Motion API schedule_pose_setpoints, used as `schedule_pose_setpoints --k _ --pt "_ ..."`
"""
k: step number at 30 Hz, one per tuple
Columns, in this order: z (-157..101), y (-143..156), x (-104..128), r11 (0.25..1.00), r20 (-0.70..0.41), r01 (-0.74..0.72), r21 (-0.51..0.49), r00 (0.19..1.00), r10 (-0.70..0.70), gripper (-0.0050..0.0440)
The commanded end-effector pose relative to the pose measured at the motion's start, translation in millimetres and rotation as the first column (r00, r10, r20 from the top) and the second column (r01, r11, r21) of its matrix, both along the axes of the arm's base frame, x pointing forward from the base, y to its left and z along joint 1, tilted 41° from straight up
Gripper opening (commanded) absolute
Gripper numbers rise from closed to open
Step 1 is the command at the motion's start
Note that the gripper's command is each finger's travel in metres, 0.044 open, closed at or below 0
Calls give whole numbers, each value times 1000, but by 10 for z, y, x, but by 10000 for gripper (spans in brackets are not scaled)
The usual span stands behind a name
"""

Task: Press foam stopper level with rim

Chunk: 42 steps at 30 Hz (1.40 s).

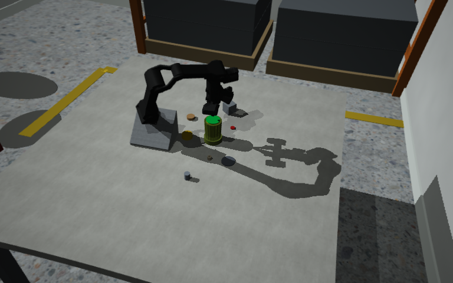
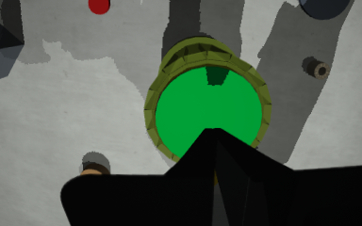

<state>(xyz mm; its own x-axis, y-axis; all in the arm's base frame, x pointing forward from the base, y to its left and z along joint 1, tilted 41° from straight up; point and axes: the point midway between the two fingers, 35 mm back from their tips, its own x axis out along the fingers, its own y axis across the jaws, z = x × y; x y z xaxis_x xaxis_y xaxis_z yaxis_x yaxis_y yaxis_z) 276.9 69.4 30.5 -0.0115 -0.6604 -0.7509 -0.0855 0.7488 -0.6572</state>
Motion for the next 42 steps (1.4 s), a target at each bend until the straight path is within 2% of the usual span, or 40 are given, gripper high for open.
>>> schedule_pose_setpoints --k 1,11,42 --pt "-28 -26 -2 1000 7 -5 2 1000 5 0" --pt "-136 -121 -2 1000 7 -5 2 1000 5 0" --pt "-146 -134 -9 1000 6 -4 2 1000 4 0"
